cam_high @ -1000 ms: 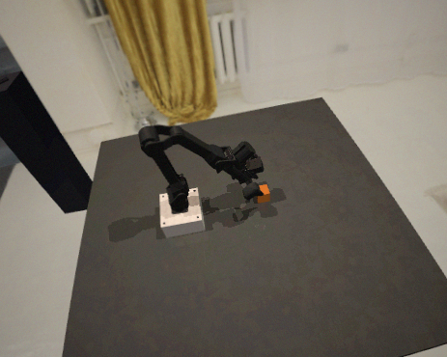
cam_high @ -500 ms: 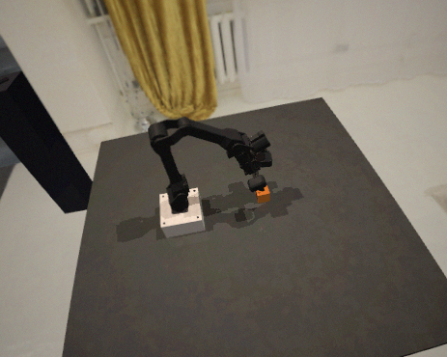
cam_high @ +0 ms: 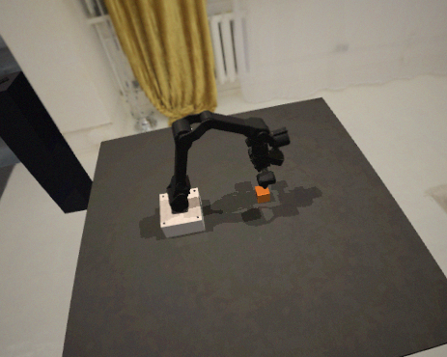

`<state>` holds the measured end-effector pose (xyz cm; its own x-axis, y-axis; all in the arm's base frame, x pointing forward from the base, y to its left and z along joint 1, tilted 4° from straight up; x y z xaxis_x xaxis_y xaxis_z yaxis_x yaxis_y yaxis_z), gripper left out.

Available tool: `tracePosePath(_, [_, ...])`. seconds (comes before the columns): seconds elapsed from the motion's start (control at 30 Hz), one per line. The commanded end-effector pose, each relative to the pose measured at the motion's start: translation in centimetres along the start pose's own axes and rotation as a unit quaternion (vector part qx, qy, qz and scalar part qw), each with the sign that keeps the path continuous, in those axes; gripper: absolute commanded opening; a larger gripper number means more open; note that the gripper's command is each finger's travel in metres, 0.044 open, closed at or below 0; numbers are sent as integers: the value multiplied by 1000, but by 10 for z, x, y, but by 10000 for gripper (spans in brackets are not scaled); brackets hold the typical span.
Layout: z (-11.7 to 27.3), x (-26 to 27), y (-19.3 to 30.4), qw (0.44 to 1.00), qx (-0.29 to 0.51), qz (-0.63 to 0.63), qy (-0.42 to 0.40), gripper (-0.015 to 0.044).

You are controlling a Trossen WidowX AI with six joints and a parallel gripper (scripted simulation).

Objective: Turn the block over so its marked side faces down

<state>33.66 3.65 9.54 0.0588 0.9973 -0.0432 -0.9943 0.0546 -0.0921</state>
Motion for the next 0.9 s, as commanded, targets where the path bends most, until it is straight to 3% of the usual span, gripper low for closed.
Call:
tracePosePath(0.0, [-27,0,1,1000,8,-2,-1,440])
tracePosePath(0.87, [-69,1,3,1000,8,-2,-1,440])
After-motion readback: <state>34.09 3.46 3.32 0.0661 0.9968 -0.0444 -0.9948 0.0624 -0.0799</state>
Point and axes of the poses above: the point midway between the two fingers, 35 mm back from their tips, its own z axis back along the fingers, its own x axis across the jaws, y = z × x, the point moved 1 cm from there along z, back along the fingers, and after that the axes turned 5 degrees about -z, right-handed, at the moved point
